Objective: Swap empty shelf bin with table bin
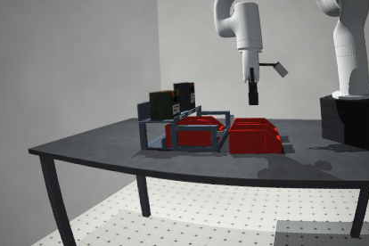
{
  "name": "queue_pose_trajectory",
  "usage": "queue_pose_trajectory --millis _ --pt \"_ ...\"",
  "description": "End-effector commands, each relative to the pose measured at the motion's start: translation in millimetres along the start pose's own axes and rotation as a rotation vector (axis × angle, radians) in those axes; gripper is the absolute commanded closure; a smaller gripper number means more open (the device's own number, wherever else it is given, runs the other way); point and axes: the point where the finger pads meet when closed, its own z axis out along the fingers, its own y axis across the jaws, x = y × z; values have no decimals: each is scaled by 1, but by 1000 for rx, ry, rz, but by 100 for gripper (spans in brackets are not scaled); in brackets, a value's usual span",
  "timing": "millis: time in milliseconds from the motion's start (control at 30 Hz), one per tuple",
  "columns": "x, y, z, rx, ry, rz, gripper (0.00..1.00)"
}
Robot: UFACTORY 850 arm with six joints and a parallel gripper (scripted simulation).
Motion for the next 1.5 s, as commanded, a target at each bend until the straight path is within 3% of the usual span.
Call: queue_pose_trajectory --millis 0,33,100,400,433,1467 --pt "-4 -36 -3 -5 0 -1 100" --pt "-4 -36 -3 -5 0 -1 100" --pt "0 -78 -7 -6 0 -1 100" --pt "2 -88 -7 -6 0 -1 100" --pt "2 -88 -7 -6 0 -1 74" --pt "2 -88 -7 -6 0 -1 74"
